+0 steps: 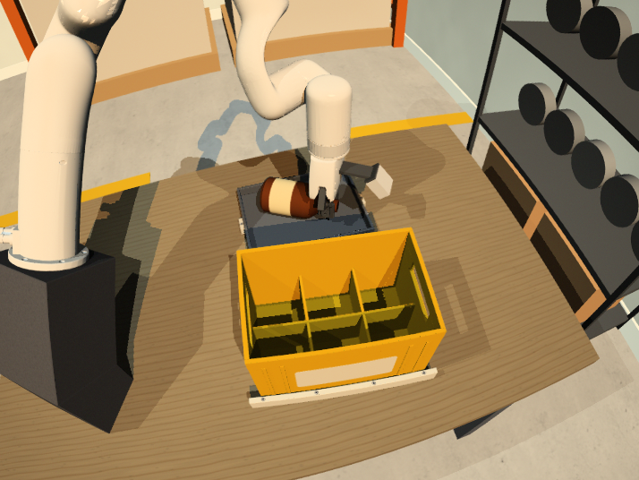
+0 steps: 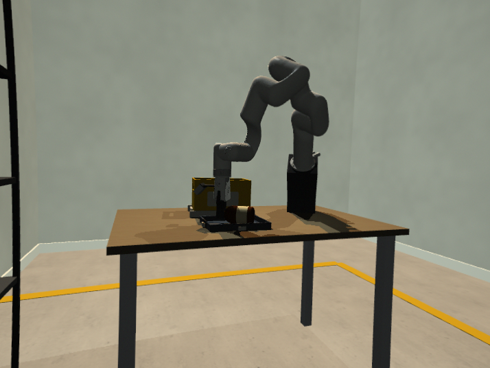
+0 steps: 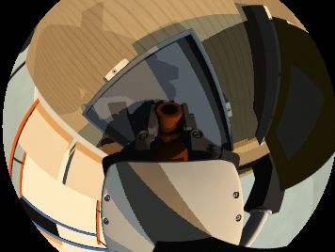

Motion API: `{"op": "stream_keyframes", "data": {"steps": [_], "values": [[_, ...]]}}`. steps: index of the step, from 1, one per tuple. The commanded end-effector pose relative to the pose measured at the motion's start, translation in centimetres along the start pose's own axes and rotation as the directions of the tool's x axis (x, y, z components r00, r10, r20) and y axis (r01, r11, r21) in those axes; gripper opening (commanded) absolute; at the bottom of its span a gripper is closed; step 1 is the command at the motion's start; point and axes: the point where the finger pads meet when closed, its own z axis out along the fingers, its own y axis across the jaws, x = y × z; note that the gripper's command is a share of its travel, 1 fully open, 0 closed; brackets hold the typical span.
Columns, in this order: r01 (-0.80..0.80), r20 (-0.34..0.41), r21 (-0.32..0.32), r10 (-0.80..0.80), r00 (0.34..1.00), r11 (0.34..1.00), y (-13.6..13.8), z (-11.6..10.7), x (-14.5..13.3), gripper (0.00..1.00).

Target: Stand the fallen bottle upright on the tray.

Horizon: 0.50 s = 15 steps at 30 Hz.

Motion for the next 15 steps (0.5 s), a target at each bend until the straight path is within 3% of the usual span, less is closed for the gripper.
{"op": "stream_keyframes", "data": {"steps": [1,15], "values": [[0.000,-0.002,0.002,0.000,1.000,1.000,-0.09,-0.26,0.09,0.00],[0.000,-0.002,0.002,0.000,1.000,1.000,-0.09,-1.15,0.09,0.00]]}}
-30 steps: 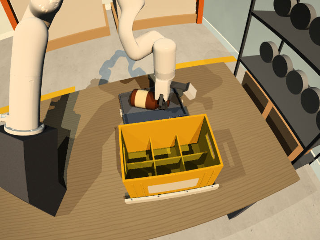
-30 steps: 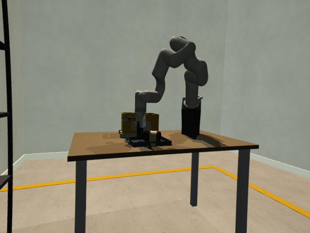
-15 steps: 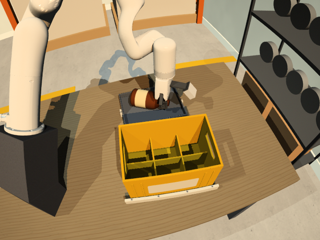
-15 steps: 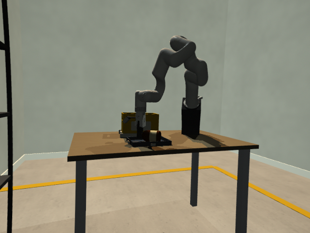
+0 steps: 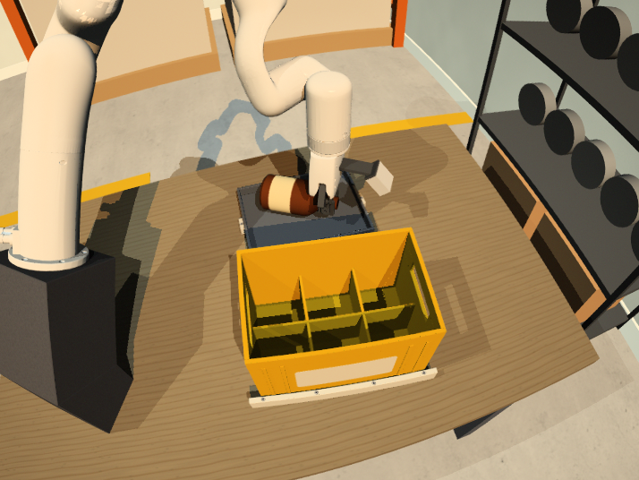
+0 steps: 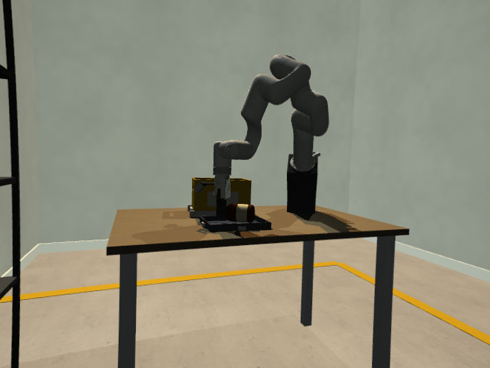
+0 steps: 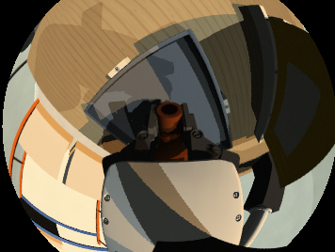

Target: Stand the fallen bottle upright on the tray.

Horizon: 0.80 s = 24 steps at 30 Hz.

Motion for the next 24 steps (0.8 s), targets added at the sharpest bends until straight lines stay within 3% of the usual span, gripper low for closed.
{"op": "stream_keyframes", "data": {"steps": [1,24], "values": [[0.000,-0.002,0.002,0.000,1.000,1.000,-0.1,-0.4,0.1,0.00],[0.000,-0.002,0.002,0.000,1.000,1.000,-0.1,-3.2,0.1,0.00]]}}
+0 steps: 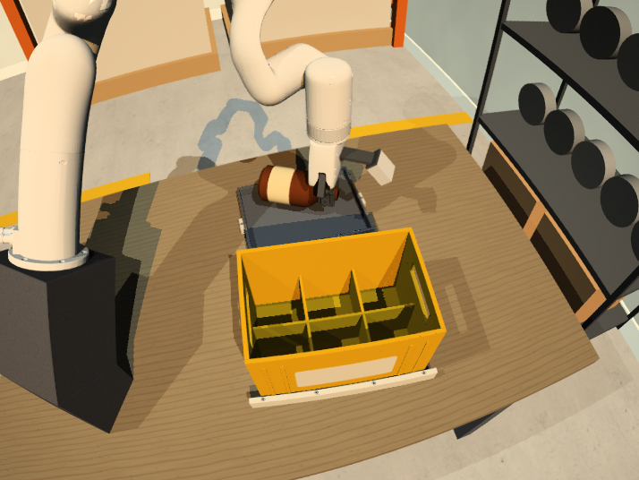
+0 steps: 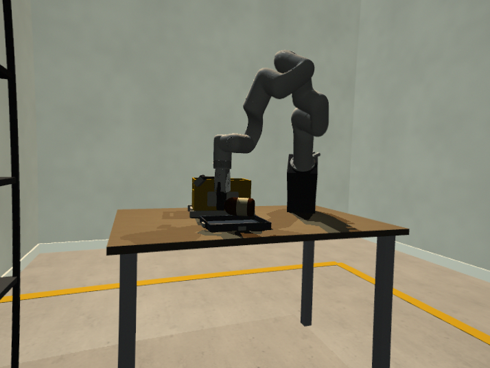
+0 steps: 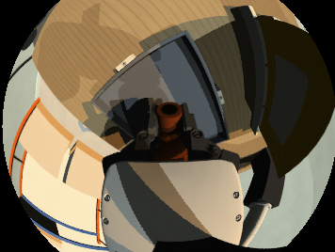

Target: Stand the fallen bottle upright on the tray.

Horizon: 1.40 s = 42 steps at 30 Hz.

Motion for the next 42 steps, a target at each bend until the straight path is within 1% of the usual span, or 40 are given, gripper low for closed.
{"op": "stream_keyframes", "data": {"steps": [1,3,18,20,35,37,42], "values": [[0.001,-0.002,0.001,-0.001,1.000,1.000,-0.1,-0.7,0.1,0.00],[0.001,-0.002,0.001,-0.001,1.000,1.000,-0.1,-0.7,0.1,0.00],[0.001,-0.002,0.001,-0.001,1.000,1.000,-0.1,-3.3,0.1,0.00],[0.001,-0.002,0.001,-0.001,1.000,1.000,-0.1,-3.3,0.1,0.00],[0.001,-0.002,0.001,-0.001,1.000,1.000,-0.1,-6.0,0.1,0.00],[0.001,-0.002,0.001,-0.001,1.000,1.000,-0.1,-6.0,0.1,0.00],[0.001,-0.002,0.001,-0.001,1.000,1.000,-0.1,-6.9,0.1,0.00]]}}
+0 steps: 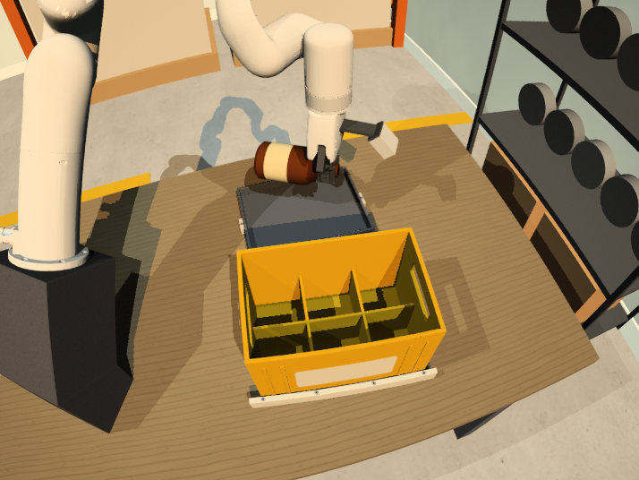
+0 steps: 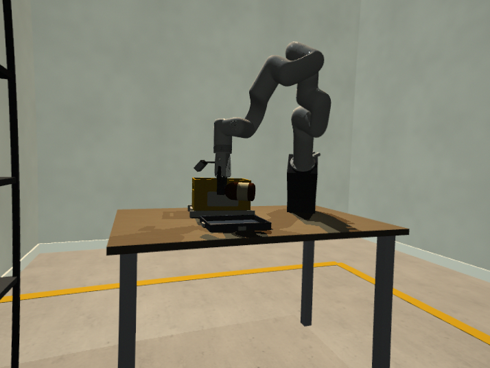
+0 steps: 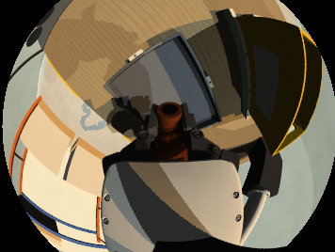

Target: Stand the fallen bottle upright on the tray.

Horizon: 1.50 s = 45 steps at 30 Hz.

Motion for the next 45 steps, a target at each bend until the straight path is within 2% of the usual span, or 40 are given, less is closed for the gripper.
{"op": "stream_keyframes", "data": {"steps": [1,27,45], "values": [[0.001,-0.003,0.002,-0.001,1.000,1.000,-0.1,-0.8,0.1,0.00],[0.001,-0.003,0.002,-0.001,1.000,1.000,-0.1,-4.3,0.1,0.00],[0.001,-0.003,0.002,-0.001,1.000,1.000,-0.1,-5.5,0.1,0.00]]}}
